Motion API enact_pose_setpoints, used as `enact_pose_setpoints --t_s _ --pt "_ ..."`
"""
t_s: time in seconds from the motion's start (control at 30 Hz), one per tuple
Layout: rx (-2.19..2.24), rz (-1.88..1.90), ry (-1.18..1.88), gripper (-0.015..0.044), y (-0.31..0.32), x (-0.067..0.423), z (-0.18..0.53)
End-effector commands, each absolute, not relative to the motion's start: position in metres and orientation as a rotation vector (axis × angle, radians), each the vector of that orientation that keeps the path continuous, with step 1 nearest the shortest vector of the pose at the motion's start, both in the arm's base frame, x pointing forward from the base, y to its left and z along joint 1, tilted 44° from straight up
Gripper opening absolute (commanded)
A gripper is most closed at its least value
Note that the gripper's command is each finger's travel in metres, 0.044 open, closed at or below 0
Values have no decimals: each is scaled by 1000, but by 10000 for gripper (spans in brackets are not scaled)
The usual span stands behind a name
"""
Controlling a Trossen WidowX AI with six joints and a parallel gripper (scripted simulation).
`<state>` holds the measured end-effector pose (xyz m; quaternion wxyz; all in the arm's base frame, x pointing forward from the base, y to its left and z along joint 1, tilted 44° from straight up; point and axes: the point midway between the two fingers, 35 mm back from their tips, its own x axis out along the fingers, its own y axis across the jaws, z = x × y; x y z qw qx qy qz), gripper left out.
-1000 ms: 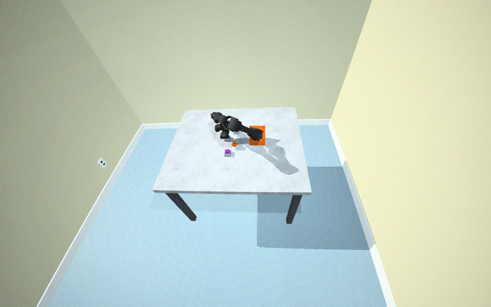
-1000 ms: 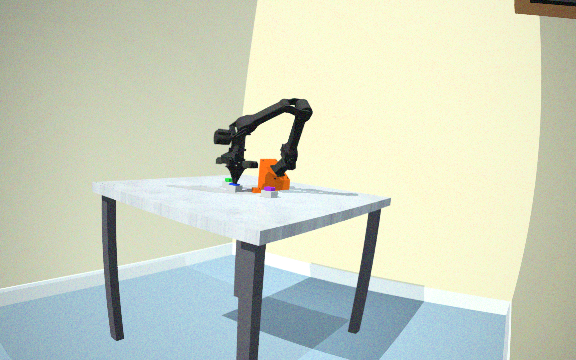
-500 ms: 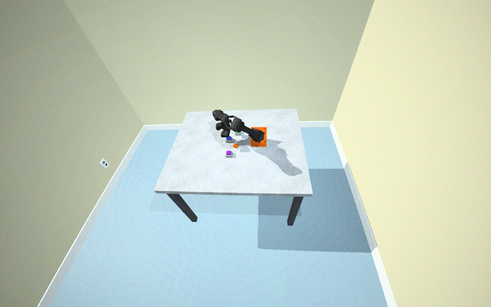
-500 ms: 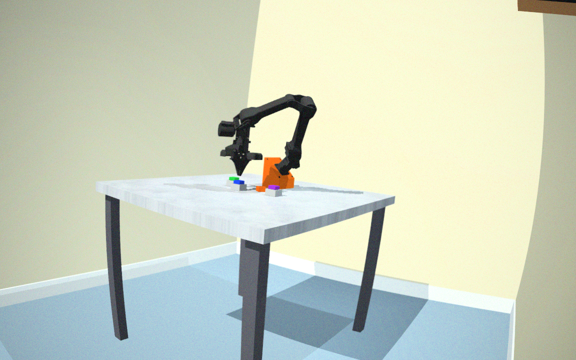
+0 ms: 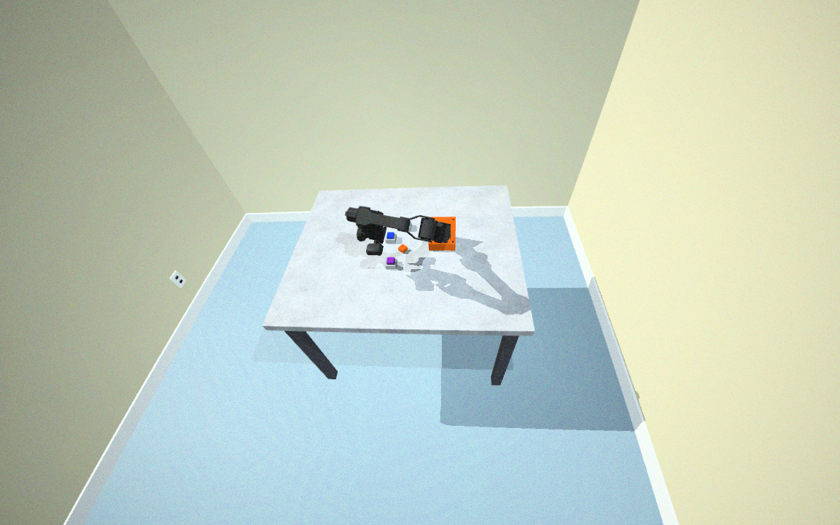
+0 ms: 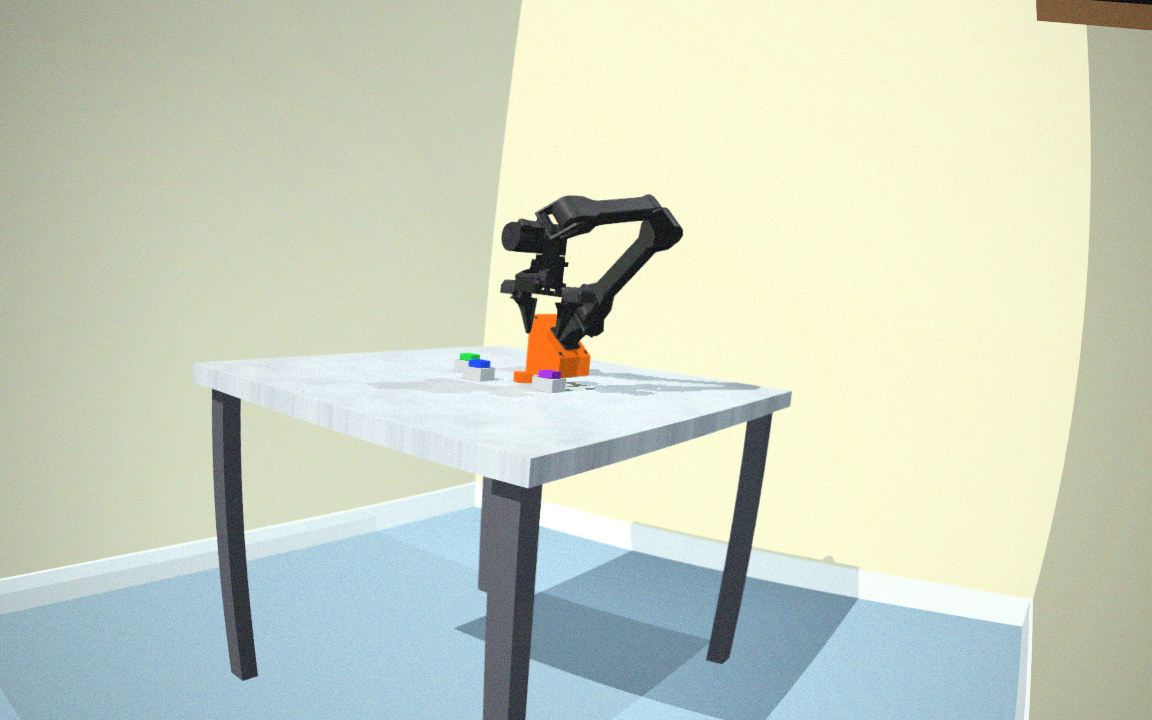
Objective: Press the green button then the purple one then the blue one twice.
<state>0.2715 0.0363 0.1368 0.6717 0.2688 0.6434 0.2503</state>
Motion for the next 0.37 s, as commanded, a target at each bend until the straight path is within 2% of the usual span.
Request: enact_pose_setpoints --t_s 0.0,0.33 --pt "620 576 1443 400 72 247 193" --pt "623 580 1443 400 78 241 202"
